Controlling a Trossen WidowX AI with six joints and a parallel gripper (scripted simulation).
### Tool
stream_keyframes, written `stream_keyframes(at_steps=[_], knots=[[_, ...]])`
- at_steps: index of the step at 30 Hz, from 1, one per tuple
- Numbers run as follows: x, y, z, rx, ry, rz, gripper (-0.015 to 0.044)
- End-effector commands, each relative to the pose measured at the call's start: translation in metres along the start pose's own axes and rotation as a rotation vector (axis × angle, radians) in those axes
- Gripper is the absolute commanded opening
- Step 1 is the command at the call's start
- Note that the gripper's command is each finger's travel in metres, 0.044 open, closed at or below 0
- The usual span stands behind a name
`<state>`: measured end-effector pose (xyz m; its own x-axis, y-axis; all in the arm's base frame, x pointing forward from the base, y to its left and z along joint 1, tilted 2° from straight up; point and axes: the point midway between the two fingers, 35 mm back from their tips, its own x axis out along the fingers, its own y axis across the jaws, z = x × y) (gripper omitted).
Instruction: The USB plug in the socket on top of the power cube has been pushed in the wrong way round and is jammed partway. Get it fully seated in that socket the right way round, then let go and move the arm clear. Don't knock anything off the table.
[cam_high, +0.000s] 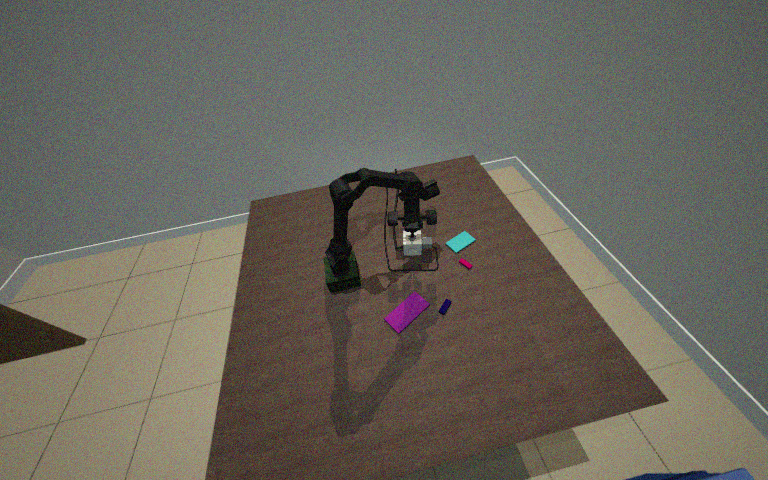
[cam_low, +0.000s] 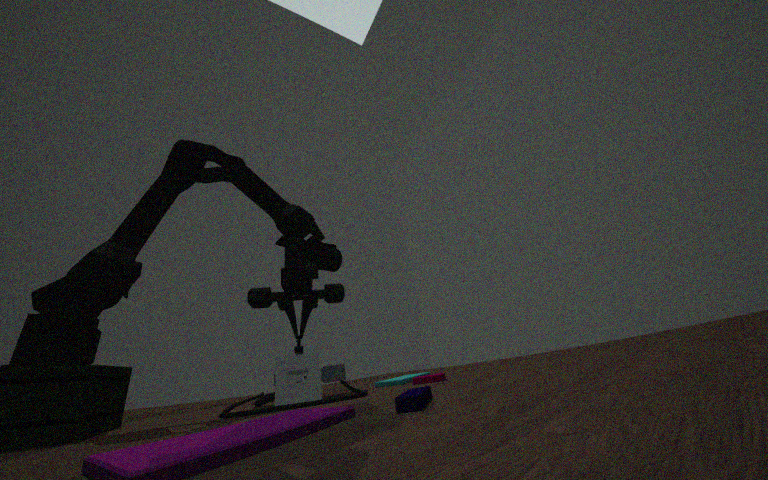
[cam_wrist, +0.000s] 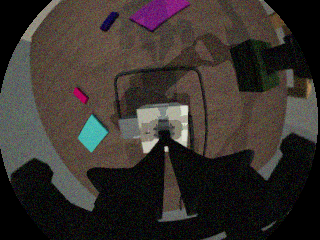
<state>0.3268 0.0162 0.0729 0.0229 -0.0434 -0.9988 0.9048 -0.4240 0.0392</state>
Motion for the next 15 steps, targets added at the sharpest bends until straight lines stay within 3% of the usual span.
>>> stream_keyframes(at_steps=[1,15], knots=[[-0.0003,0.0002,-0.0001,0.0,0.001,0.001,0.0],[-0.0056,0.0,0.0,0.0,0.0,0.0,0.0]])
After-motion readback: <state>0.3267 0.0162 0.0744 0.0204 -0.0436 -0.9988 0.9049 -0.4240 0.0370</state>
